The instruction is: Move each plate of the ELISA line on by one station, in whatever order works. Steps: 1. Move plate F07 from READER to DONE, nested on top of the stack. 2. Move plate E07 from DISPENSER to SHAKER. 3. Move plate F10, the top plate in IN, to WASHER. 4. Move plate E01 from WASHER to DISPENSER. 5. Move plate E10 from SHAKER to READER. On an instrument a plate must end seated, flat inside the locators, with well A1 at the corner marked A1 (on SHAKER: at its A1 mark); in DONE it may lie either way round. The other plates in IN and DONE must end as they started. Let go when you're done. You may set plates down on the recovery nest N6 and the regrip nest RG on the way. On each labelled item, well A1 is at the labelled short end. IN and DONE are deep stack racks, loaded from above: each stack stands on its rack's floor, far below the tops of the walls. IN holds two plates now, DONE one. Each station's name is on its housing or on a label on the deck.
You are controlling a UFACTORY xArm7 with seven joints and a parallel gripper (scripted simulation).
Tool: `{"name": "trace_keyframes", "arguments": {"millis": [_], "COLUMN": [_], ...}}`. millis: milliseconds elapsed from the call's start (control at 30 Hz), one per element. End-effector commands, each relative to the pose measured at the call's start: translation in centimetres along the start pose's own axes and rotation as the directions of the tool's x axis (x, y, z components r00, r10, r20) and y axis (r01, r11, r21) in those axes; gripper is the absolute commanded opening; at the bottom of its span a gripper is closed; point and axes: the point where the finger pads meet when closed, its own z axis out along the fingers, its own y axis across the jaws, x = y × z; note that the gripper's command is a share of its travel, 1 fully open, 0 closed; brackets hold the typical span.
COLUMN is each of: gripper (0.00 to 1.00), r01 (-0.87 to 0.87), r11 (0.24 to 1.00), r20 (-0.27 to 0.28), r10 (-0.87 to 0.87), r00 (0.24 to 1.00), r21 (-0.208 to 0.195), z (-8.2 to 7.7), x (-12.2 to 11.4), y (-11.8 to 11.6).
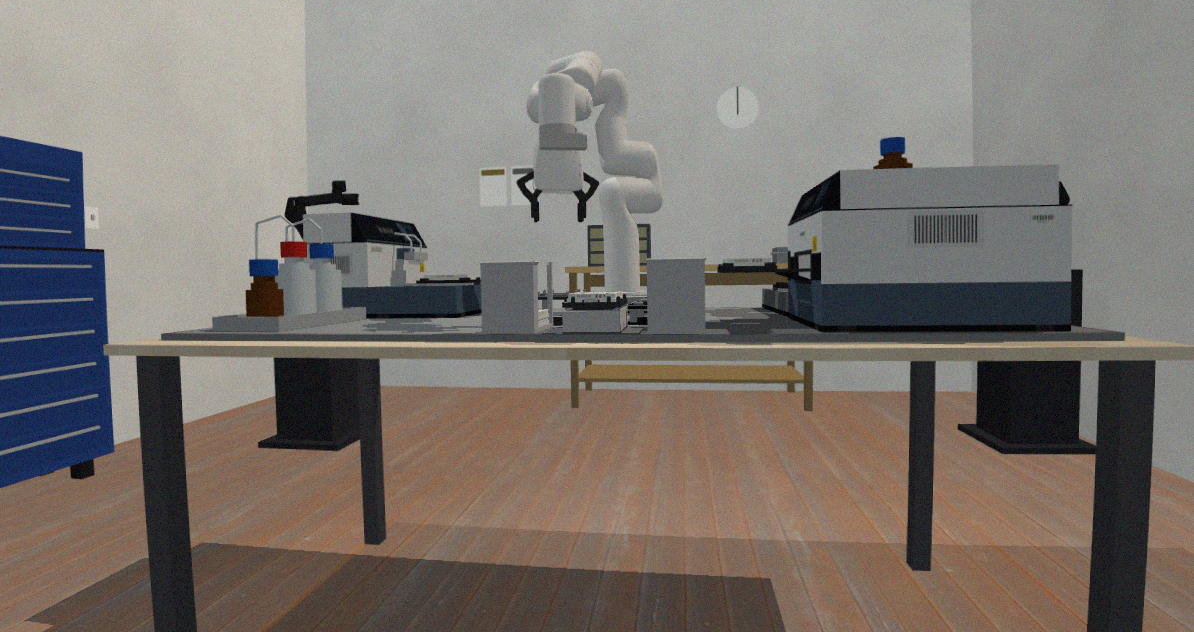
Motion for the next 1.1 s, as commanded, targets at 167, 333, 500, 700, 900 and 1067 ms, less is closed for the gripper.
{"name": "trace_keyframes", "arguments": {"millis": [167, 333, 500, 700, 900, 1067], "gripper": [1.00, 1.00, 1.00, 1.00, 1.00, 1.00], "r01": [0.080, 0.120, 0.120, 0.120, 0.199, 0.239], "r11": [0.997, 0.993, 0.993, 0.993, 0.980, 0.971], "r20": [-0.005, -0.005, -0.005, -0.005, -0.004, -0.004], "r10": [-0.080, -0.120, -0.120, -0.120, -0.199, -0.239], "r00": [0.997, 0.993, 0.993, 0.993, 0.980, 0.971], "r21": [-0.003, -0.004, -0.004, -0.004, -0.004, -0.004], "z": [-0.2, -0.2, -0.2, -0.2, -0.2, -0.2], "x": [-2.4, -3.4, -5.0, -6.9, -8.2, -9.8], "y": [0.8, 1.1, 1.6, 2.1, 2.5, 3.0]}}
